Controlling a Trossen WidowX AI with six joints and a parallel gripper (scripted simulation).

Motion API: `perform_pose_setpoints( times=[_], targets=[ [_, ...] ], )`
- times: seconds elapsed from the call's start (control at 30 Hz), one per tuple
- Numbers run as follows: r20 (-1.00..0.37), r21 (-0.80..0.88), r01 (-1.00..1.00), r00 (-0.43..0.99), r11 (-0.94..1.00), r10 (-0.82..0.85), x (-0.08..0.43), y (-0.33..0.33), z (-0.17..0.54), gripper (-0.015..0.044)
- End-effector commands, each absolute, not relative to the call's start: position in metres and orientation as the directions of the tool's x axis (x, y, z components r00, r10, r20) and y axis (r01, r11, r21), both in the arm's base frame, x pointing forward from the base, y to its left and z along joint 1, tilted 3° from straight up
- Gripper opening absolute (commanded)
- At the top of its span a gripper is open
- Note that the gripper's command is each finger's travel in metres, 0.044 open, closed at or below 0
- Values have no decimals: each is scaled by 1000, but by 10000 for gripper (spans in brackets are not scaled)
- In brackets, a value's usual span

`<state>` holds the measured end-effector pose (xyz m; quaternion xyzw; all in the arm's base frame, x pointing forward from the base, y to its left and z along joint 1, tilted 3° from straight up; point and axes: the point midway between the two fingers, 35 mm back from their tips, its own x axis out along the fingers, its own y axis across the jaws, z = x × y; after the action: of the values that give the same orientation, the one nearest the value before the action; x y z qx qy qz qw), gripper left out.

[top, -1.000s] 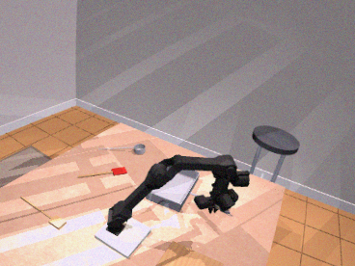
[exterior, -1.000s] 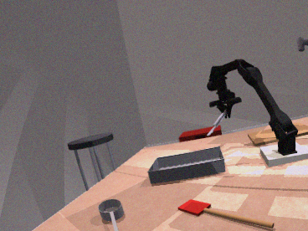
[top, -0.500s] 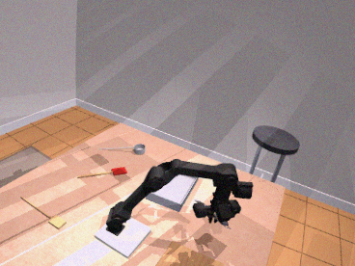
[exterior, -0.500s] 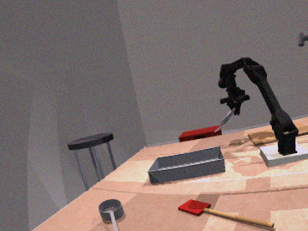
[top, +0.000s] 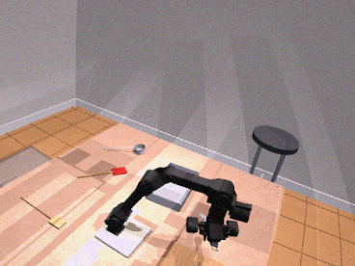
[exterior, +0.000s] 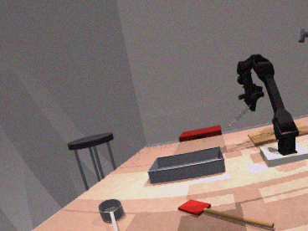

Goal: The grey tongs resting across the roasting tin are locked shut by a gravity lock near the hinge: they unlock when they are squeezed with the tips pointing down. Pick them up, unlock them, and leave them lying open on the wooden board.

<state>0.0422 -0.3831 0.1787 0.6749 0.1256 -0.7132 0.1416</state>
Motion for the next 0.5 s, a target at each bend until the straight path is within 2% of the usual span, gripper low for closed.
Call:
perform_pose_setpoints(
  times=[0.0, 0.47],
  targets=[
    [-998, 27, 295, -48, -955, -43, 14, -381, 183, -150],
    [-998, 39, 24, -57, -999, -40, -76, -361, 186, -150]
  ],
)
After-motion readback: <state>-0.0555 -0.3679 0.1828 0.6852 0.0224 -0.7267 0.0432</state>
